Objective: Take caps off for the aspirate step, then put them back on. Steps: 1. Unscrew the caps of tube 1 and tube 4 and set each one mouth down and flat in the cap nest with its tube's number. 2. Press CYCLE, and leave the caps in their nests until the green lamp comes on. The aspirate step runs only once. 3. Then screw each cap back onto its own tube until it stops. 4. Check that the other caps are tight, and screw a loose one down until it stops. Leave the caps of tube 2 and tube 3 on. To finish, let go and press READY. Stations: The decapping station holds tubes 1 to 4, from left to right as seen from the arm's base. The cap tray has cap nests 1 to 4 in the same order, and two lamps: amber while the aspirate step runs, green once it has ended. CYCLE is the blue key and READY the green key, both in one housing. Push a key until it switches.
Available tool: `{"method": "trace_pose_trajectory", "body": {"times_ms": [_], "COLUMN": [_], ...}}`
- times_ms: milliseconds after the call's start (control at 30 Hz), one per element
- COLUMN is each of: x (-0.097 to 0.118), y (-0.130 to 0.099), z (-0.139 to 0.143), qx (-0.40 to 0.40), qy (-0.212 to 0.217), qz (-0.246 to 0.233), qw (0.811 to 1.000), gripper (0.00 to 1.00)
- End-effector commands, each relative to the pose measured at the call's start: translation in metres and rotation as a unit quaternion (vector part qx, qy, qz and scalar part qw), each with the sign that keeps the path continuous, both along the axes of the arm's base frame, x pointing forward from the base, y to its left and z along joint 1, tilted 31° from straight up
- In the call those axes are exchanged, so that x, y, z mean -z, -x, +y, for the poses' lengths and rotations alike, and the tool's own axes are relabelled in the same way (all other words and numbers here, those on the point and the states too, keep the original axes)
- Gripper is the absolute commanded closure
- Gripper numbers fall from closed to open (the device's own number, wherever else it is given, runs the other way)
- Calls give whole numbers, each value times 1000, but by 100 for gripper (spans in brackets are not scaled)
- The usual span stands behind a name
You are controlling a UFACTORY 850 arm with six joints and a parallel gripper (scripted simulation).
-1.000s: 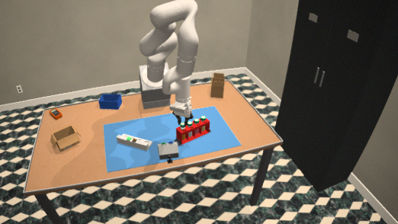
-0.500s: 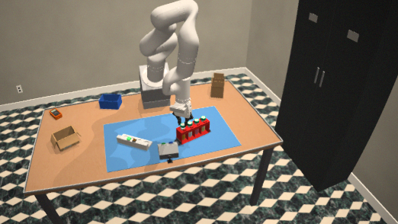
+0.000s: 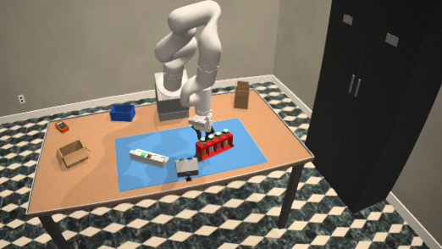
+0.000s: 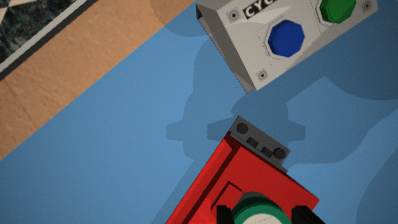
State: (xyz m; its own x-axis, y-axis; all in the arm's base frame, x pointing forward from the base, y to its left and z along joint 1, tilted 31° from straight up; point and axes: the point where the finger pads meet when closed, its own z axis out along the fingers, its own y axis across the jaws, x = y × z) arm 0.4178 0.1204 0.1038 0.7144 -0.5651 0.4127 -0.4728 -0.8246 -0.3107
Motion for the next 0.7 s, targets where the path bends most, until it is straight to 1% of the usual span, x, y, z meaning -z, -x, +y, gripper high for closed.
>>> {"method": "trace_pose_trajectory", "body": {"times_ms": [0,100,133,667], "x": [0,0,0,0], "y": [0,0,0,0], "z": [0,0,0,0], "qx": [0,0,0,0], "qy": [0,0,0,0], "qz": [0,0,0,0], "qw": [1000,1000,1000,1000], "gripper": [100,100,54,54]}}
